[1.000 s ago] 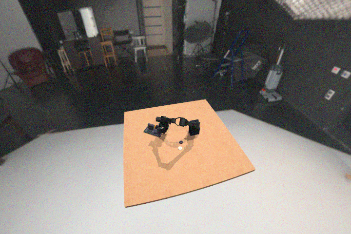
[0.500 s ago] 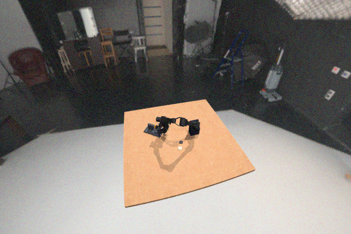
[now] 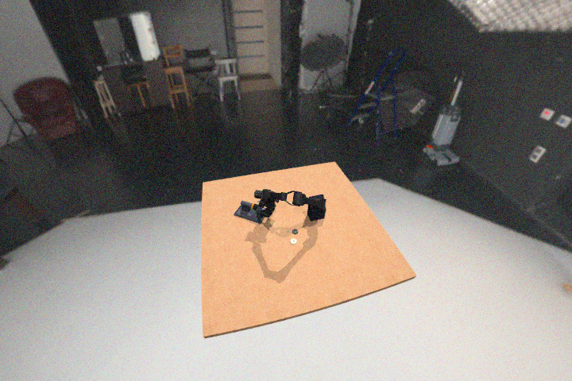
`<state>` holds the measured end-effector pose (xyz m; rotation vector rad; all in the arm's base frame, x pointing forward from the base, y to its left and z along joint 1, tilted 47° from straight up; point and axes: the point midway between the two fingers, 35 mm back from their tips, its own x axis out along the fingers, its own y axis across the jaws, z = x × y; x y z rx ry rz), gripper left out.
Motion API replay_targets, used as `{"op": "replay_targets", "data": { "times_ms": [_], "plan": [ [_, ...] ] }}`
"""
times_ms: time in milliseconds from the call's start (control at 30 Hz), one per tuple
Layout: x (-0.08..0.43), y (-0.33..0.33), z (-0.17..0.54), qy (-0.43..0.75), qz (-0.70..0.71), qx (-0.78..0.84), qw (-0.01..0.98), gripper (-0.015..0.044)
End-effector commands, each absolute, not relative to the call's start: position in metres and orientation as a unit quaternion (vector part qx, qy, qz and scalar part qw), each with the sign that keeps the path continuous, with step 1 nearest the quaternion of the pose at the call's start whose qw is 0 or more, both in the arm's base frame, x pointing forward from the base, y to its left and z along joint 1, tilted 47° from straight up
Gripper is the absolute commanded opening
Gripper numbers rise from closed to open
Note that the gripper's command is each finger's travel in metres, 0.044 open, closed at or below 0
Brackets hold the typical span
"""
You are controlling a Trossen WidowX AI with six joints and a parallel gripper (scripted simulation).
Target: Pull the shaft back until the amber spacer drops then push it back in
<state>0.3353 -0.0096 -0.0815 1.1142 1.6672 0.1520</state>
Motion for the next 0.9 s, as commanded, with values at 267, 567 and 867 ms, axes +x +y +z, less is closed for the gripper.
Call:
{"op": "replay_targets", "data": {
  "times_ms": [267, 567, 867],
  "plan": [
    [0.3338, -0.0087, -0.0805, 0.700, 0.063, 0.470, 0.534, 0.0000],
    [0.3329, -0.0083, -0.0801, 0.700, 0.063, 0.470, 0.534, 0.0000],
    [0.3321, -0.0078, -0.0797, 0.700, 0.063, 0.470, 0.534, 0.0000]
  ]
}}
